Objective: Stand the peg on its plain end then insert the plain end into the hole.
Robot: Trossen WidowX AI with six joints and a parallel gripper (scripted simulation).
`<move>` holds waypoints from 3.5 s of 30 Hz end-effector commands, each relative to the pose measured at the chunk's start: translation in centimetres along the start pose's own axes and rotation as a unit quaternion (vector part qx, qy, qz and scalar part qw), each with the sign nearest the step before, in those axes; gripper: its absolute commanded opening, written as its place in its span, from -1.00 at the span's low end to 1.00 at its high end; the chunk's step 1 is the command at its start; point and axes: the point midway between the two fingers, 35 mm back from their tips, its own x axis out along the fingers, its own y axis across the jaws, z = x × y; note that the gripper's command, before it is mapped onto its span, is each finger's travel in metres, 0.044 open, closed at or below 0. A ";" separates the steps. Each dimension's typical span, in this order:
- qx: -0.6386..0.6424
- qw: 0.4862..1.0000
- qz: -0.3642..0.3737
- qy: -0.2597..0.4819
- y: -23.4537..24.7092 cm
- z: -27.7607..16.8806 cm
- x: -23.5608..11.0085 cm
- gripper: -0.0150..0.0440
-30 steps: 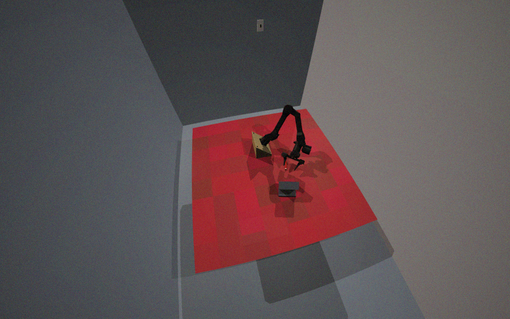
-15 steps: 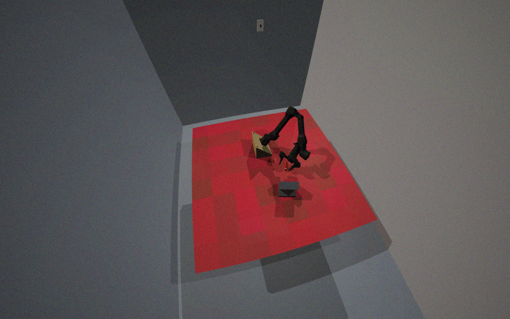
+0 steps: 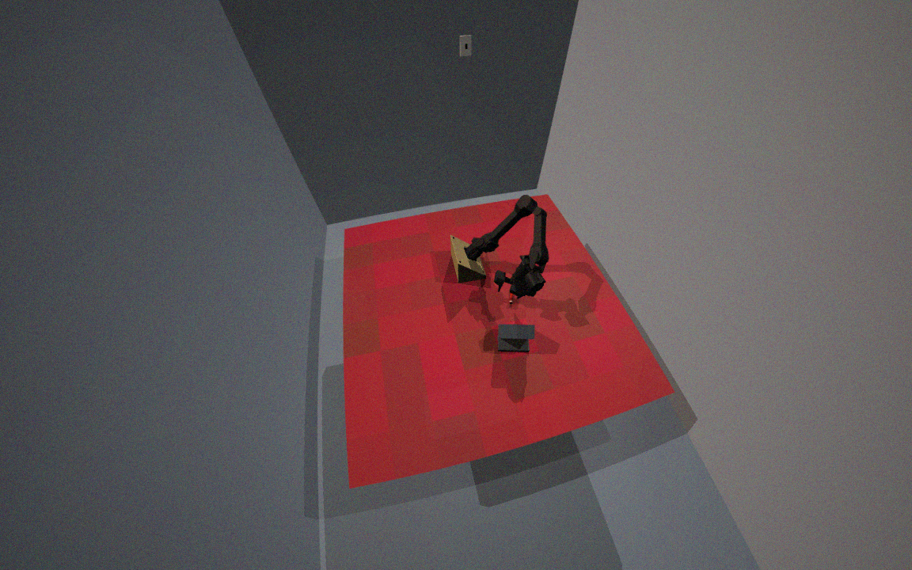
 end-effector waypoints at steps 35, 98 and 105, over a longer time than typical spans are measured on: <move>-0.039 0.989 0.126 0.065 1.4 0.6 0.2 1.00; -0.039 0.989 0.129 0.066 2.4 -0.3 4.2 -0.32; -0.039 0.989 0.129 0.054 2.4 -0.3 4.0 -0.32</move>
